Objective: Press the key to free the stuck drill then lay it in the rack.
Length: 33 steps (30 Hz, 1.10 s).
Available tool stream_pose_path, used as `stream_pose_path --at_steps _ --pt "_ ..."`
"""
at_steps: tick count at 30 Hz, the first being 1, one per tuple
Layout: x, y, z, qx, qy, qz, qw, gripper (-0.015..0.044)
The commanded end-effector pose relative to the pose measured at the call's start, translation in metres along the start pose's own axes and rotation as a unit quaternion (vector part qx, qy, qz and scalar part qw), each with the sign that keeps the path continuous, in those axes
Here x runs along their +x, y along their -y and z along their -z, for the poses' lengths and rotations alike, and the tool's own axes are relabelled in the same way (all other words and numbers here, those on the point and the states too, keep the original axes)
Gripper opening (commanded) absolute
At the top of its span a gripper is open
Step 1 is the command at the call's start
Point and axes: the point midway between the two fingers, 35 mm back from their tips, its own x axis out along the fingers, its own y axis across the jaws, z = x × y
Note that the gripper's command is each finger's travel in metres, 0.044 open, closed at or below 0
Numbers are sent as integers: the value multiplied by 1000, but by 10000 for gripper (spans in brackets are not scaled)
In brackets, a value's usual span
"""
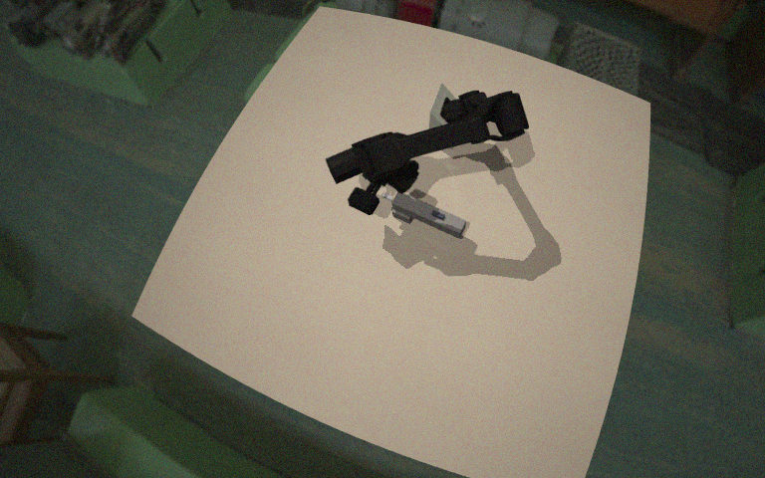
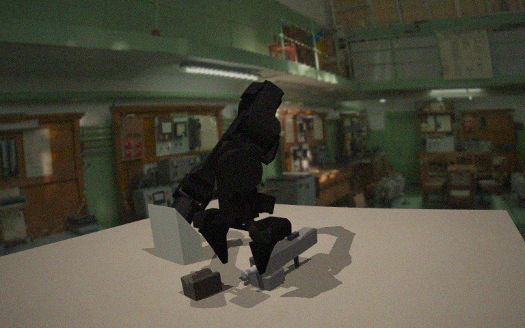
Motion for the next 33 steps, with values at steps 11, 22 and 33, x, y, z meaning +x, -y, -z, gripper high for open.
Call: stream_pose_path --at_steps 11,22,33 --pt "22 -1 -5 1 0 -4 1000 440" --pt "39 -2 -10 1 1 -4 1000 440" --pt "51 -3 -14 1 2 -4 1000 440"
